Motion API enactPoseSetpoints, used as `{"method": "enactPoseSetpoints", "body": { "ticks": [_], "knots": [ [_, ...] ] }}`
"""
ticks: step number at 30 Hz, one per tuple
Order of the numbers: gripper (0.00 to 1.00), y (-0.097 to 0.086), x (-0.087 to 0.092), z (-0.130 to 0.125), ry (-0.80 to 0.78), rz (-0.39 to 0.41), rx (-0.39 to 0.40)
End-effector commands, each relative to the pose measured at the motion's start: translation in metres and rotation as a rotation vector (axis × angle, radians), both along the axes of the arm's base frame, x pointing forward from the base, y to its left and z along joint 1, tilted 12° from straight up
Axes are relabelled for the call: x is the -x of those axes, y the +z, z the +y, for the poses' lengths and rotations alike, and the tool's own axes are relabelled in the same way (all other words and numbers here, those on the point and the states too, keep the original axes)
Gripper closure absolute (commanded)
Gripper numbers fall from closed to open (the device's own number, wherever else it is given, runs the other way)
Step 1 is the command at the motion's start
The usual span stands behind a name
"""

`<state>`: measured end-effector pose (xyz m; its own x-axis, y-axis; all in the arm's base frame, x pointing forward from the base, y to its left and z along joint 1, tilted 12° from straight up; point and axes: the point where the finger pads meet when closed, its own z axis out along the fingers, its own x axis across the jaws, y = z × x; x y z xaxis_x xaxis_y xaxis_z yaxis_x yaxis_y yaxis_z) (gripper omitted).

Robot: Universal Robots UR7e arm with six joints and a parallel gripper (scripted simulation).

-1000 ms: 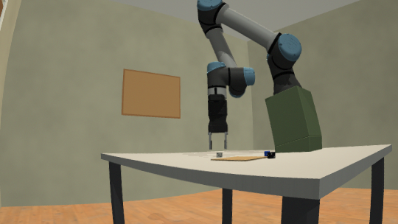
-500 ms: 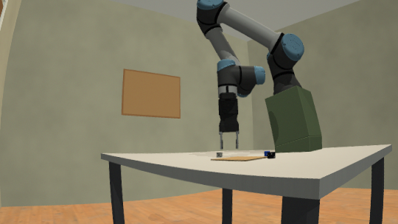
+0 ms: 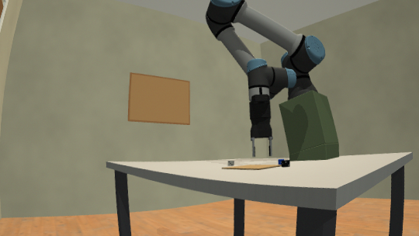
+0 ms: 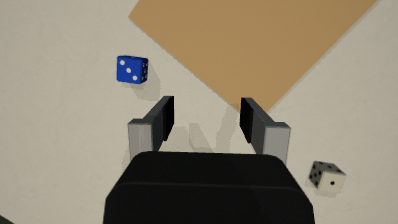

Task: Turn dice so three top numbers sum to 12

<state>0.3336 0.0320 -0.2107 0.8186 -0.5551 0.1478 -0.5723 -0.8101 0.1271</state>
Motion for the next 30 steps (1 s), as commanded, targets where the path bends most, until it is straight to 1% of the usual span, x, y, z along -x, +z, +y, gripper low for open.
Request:
{"method": "enactPoseSetpoints", "body": {
  "ticks": [1, 7, 13, 30],
  "knots": [
    [0.0, -0.004, 0.007, 0.019, -0.002, -0.005, 0.005],
    [0.0, -0.009, 0.018, 0.04, -0.002, -0.005, 0.005],
    [0.0, -0.011, 0.024, 0.052, -0.002, -0.005, 0.005],
    [0.0, -0.013, 0.027, 0.057, -0.002, -0.005, 0.005]
  ]
}}
